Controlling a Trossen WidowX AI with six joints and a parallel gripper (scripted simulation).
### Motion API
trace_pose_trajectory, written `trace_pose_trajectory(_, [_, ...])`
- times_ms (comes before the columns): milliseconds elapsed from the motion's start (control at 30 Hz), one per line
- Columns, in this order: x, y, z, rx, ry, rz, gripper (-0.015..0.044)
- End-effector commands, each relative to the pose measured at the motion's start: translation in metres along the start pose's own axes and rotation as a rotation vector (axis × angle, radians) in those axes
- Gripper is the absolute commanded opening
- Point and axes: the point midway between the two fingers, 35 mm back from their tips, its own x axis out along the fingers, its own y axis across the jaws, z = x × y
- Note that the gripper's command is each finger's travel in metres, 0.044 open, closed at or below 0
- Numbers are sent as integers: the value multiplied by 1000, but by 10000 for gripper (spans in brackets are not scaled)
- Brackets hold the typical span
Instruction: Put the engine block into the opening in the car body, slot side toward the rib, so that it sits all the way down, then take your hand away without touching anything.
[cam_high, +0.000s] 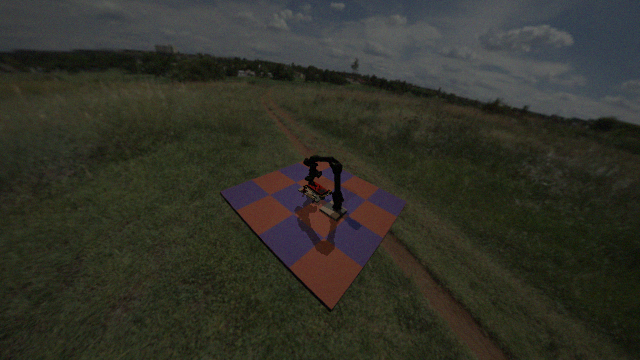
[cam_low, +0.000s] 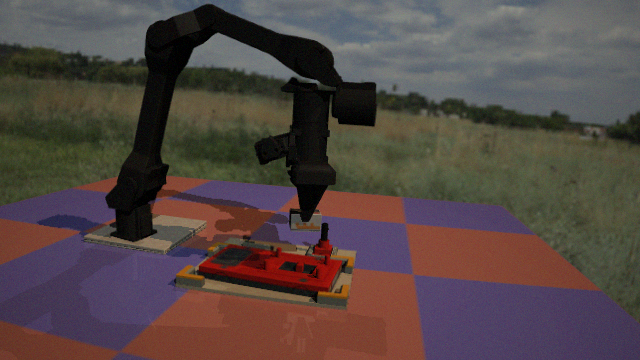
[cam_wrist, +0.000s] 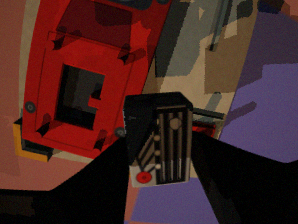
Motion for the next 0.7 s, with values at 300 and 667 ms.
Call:
trace_pose_trajectory(300, [13,38,8,224,0,2,0])
trace_pose_trajectory(667, [22,63,16,374,0,6,26])
